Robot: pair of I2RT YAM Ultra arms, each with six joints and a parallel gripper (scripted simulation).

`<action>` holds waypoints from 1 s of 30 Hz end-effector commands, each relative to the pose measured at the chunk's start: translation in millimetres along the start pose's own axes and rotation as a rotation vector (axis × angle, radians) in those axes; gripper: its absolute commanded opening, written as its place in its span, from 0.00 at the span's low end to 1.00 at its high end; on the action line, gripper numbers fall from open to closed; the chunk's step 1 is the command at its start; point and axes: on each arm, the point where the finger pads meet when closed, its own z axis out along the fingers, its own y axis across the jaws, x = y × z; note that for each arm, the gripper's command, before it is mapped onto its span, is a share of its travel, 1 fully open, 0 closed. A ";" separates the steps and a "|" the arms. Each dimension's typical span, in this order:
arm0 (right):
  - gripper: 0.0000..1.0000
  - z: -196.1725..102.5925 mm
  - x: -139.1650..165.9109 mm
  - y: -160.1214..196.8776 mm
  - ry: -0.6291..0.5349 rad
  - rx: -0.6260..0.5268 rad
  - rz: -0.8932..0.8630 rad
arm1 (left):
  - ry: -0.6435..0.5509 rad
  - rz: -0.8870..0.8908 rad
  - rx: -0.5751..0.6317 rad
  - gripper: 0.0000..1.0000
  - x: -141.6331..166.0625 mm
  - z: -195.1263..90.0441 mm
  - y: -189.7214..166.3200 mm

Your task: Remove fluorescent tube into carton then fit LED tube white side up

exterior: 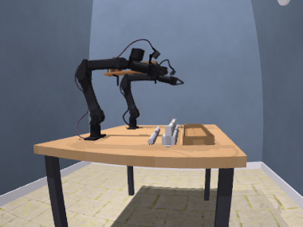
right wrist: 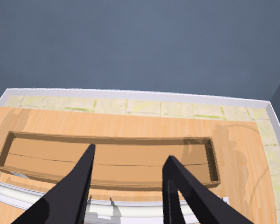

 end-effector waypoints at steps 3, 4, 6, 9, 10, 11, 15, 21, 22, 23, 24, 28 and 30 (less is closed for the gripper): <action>0.49 -37.4 -44.6 20.6 -0.245 -0.080 -0.251 | -0.229 -0.147 -0.079 0.49 -31.9 -37.8 35.4; 0.49 -42.0 -46.8 20.4 -0.271 -0.081 -0.277 | -0.247 -0.158 -0.091 0.49 -32.4 -43.2 40.1; 0.49 -48.5 -48.4 20.9 -0.297 -0.082 -0.309 | -0.276 -0.175 -0.113 0.49 -32.8 -52.4 48.1; 0.49 -53.6 -48.8 23.3 -0.315 -0.087 -0.330 | -0.295 -0.186 -0.128 0.49 -32.4 -59.4 53.6; 0.49 -53.6 -48.8 23.3 -0.315 -0.087 -0.330 | -0.295 -0.186 -0.128 0.49 -32.4 -59.4 53.6; 0.49 -50.7 -45.6 22.5 -0.308 -0.085 -0.335 | -0.287 -0.190 -0.131 0.49 -28.2 -57.3 54.8; 0.49 -56.4 -44.7 23.7 -0.303 -0.087 -0.324 | -0.233 -0.191 -0.145 0.49 -10.9 -54.9 58.2; 0.49 -22.4 -5.7 -0.5 -0.142 -0.052 -0.116 | -0.118 -0.068 -0.139 0.49 0.9 -33.4 38.2; 0.49 -17.0 5.1 -4.7 -0.109 -0.046 -0.068 | -0.088 -0.039 -0.132 0.49 7.3 -28.0 31.6; 0.49 -14.7 3.6 -6.1 -0.101 -0.044 -0.016 | -0.055 -0.006 -0.123 0.49 13.7 -22.4 23.9; 0.49 -9.9 11.2 -9.9 -0.073 -0.037 0.041 | -0.019 0.032 -0.111 0.49 22.2 -16.4 14.8; 0.49 -6.8 9.9 -12.8 -0.063 -0.032 0.149 | 0.037 0.107 -0.090 0.49 35.5 -7.7 -2.0; 0.49 3.1 26.3 -21.3 -0.013 -0.008 0.239 | 0.089 0.177 -0.058 0.49 48.2 0.4 -21.0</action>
